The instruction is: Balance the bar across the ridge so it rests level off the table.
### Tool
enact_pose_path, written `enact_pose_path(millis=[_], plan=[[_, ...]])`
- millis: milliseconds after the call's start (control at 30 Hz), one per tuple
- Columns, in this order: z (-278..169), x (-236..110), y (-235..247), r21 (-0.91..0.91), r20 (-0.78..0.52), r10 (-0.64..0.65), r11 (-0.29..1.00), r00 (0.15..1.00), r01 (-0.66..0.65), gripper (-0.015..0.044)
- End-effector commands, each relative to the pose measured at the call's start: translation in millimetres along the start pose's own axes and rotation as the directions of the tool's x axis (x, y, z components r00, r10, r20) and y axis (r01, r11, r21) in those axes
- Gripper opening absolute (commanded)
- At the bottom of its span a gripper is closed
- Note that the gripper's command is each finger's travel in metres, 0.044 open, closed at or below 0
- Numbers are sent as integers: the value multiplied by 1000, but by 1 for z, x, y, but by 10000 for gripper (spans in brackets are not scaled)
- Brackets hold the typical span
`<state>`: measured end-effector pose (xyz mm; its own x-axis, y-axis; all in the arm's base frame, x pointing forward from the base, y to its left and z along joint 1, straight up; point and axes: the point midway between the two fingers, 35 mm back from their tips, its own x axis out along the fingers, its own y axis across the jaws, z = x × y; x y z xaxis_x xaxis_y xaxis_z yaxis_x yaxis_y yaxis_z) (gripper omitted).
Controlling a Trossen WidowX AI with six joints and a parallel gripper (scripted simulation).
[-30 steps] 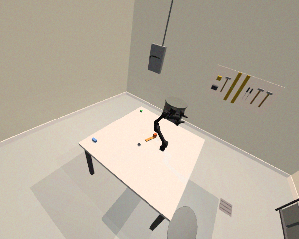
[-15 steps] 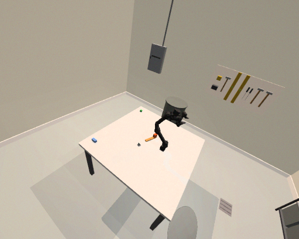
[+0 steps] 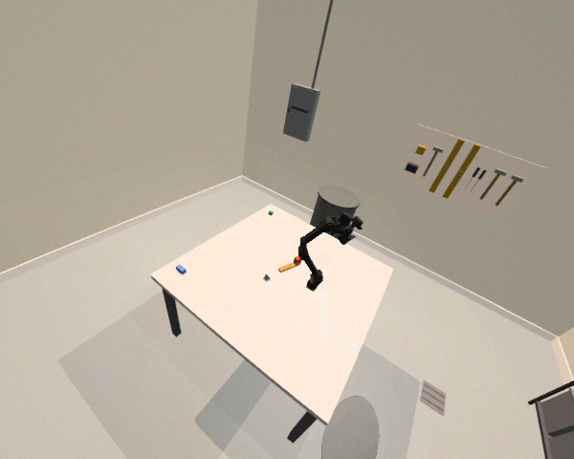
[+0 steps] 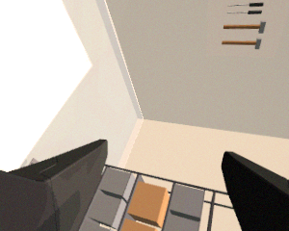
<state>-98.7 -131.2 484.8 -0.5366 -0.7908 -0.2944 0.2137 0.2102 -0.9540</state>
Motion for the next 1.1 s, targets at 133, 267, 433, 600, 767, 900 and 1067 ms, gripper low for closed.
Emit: enact_pose_path(millis=[133,267,433,600,767,900,1067], plan=[[11,17,12,-5,89,71,997,994,-71,315],[19,25,18,-16,136,106,994,985,-105,315],[30,34,26,-34,192,151,989,970,-147,315],[42,41,34,-54,245,193,981,950,-185,315],[54,48,42,-80,295,236,972,926,-222,315],[65,52,50,-107,332,274,962,903,-253,315],[78,57,60,-144,373,322,947,870,-288,315]])
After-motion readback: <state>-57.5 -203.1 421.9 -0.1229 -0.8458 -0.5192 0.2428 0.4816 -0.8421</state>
